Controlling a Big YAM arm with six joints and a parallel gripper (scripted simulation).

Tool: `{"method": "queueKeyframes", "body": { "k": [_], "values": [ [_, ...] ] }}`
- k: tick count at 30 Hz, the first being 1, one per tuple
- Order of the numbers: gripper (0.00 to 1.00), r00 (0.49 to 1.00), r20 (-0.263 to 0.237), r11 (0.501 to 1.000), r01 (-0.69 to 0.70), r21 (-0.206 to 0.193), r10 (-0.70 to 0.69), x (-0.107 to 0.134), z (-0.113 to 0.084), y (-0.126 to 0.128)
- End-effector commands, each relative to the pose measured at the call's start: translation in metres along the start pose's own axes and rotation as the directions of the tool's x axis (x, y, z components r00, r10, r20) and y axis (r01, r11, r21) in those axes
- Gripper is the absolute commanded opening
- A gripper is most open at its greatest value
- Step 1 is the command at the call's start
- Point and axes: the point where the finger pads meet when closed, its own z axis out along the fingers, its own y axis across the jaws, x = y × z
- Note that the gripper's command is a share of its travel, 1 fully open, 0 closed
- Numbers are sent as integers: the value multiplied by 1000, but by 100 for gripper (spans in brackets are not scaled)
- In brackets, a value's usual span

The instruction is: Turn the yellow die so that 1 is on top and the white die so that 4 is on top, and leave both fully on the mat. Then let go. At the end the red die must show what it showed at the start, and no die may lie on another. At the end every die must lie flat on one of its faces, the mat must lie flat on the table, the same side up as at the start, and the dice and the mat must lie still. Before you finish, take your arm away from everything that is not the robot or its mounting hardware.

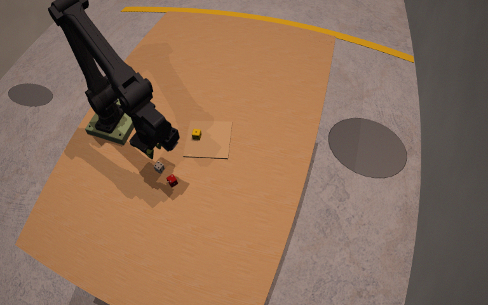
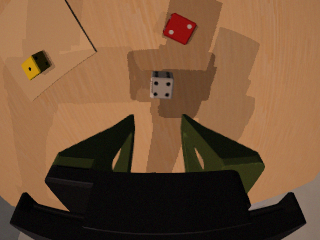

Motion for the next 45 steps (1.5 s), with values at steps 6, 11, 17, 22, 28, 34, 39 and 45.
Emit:
{"method": "queueKeyframes", "body": {
  "k": [6, 11, 17, 22, 28, 34, 39, 45],
  "values": [
    [39, 1000, 14, 1000, 6, -1, -6, -4, 7, -6],
    [39, 1000, 14, 1000, 6, -1, -6, -4, 11, -6],
    [39, 1000, 13, 1000, 6, -1, -6, -4, 20, -6],
    [39, 1000, 13, 1000, 6, -1, -6, -3, 28, -7],
    [39, 1000, 13, 1000, 6, -1, -6, -3, 35, -7],
    [39, 1000, 13, 1000, 6, -1, -6, -3, 43, -7],
    [39, 1000, 22, 1000, 6, 1, -6, -5, 45, -8],
    [39, 1000, 14, 1000, 6, -1, -6, -4, 49, -8]
  ]
}}
